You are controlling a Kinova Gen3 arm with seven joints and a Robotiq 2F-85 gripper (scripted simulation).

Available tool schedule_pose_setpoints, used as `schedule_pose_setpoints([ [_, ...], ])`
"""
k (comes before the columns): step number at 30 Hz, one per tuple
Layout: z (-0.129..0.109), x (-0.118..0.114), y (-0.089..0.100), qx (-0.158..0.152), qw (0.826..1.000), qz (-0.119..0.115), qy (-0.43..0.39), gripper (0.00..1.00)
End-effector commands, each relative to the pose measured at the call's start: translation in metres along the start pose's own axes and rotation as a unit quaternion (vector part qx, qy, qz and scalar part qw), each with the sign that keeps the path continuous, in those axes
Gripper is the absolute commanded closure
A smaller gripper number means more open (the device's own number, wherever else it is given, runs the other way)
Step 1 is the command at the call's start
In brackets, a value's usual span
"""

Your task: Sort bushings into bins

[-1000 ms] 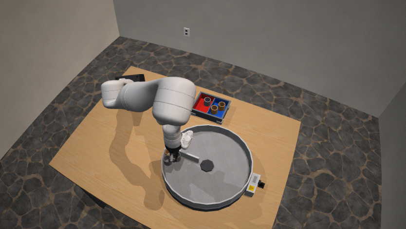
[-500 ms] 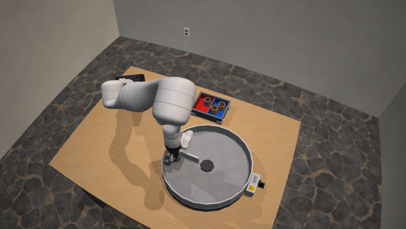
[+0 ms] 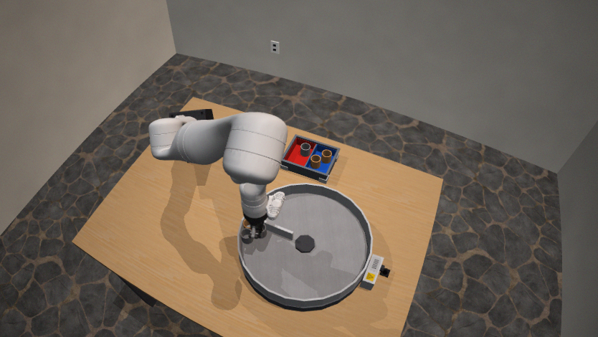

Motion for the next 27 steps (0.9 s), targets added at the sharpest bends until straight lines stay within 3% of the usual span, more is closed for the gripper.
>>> schedule_pose_setpoints([
  [1, 0.0014, -0.0002, 0.0021, -0.002, 1.0, -0.002, 0.0, 1.0],
  [27, 0.0006, 0.0, 0.0091, -0.001, 1.0, -0.003, 0.001, 1.0],
])
Point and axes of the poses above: the point where the finger pads meet when closed, its own y axis back along the fingers, its own x axis across the jaws, z = x × y, the point moved 5 cm from there along y, back along the fingers, and after that the axes turned 6 degrees about -y, right-handed, at the moved point
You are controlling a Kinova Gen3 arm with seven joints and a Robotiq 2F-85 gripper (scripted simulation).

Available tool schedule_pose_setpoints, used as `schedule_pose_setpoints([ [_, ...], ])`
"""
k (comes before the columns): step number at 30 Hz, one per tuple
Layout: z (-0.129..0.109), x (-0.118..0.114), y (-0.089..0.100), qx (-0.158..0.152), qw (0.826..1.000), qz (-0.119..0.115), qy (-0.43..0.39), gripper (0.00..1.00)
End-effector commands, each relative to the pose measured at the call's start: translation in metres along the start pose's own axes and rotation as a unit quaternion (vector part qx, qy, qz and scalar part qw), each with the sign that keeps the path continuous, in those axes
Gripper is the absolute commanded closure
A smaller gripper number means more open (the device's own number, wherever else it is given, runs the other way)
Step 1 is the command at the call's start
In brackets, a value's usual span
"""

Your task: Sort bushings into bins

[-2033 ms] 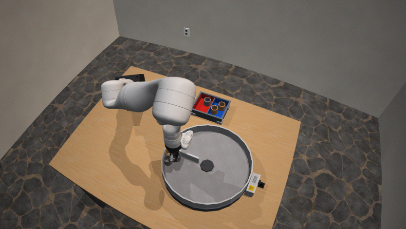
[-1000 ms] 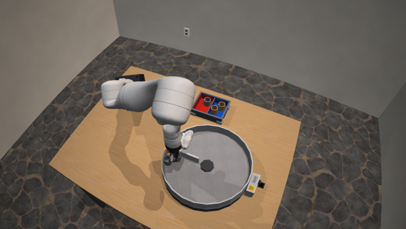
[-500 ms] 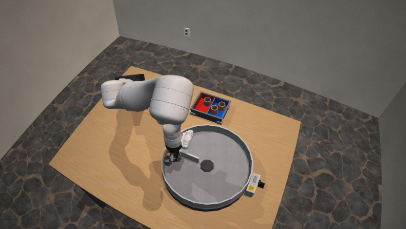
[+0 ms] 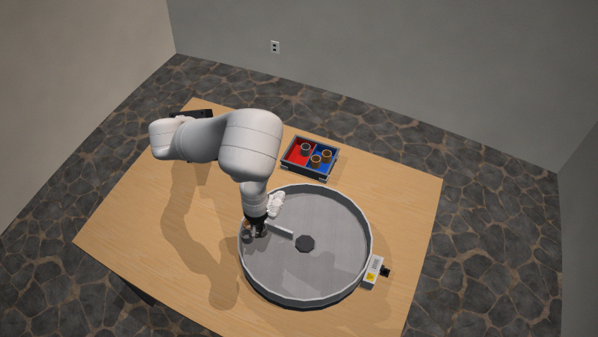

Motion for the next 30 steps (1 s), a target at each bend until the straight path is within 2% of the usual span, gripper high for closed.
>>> schedule_pose_setpoints([
  [1, 0.0029, -0.0005, 0.0039, -0.003, 1.0, -0.002, 0.0, 1.0],
  [30, 0.0031, -0.0005, 0.0106, -0.004, 1.0, -0.003, 0.0, 1.0],
])
Point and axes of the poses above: the point where the finger pads meet when closed, its own y axis back along the fingers, its own x axis across the jaws, z = x × y, the point moved 5 cm from there along y, back along the fingers, and after that the axes turned 6 degrees about -y, right-handed, at the moved point
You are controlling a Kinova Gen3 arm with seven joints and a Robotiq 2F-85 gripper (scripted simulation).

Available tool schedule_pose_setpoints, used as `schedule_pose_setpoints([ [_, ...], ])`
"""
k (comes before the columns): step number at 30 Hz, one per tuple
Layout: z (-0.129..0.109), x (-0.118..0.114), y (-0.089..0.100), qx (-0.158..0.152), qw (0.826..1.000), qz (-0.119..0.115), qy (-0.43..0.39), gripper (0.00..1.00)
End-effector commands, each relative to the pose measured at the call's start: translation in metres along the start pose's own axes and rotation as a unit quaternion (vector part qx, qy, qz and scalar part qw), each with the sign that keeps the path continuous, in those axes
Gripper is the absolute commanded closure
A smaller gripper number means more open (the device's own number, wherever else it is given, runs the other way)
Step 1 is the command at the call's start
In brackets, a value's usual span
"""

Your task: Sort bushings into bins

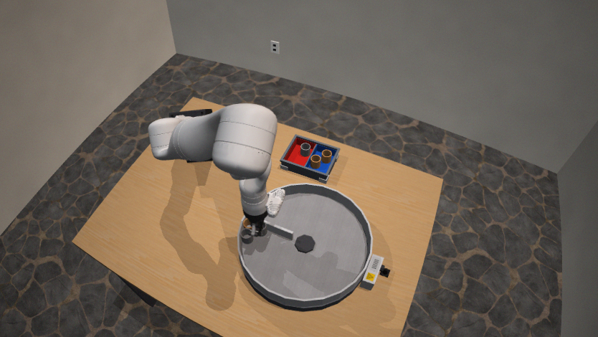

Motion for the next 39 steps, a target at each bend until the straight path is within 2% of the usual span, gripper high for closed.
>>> schedule_pose_setpoints([
  [1, 0.003, 0.0, 0.002, -0.003, 1.0, -0.002, 0.0, 1.0],
  [39, 0.002, 0.0, 0.013, -0.003, 1.0, -0.002, 0.0, 1.0],
])
Point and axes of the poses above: the point where the finger pads meet when closed, its own y axis back along the fingers, its own x axis across the jaws, z = x × y, the point moved 5 cm from there along y, back along the fingers, and after that the axes turned 6 degrees about -y, right-handed, at the moved point
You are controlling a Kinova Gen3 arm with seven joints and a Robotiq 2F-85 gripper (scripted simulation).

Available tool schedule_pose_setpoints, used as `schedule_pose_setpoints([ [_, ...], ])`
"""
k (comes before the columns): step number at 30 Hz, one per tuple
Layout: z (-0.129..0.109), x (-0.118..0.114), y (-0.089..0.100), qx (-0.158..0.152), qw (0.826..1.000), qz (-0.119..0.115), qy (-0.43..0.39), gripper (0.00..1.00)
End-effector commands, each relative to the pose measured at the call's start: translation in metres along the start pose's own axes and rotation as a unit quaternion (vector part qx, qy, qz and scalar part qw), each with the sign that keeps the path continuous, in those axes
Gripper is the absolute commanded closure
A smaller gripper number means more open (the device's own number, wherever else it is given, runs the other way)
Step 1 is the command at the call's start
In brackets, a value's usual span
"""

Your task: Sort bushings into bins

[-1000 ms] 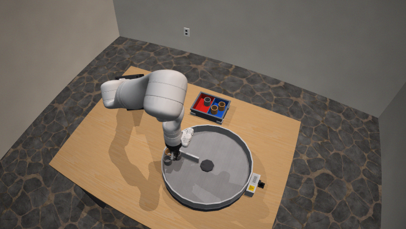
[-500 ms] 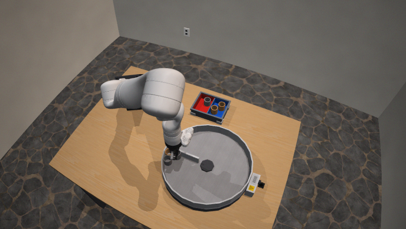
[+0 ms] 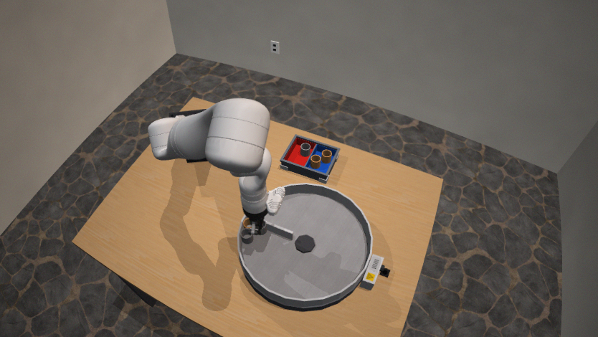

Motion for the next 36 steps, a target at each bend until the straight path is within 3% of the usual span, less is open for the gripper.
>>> schedule_pose_setpoints([
  [1, 0.0031, -0.0005, 0.0039, -0.003, 1.0, -0.003, 0.0, 1.0],
  [36, 0.0017, -0.0004, 0.0122, -0.002, 1.0, -0.002, 0.0, 1.0],
])
Point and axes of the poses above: the point where the finger pads meet when closed, its own y axis back along the fingers, its own x axis across the jaws, z = x × y, the point moved 5 cm from there along y, back along the fingers, and after that the axes turned 6 degrees about -y, right-handed, at the moved point
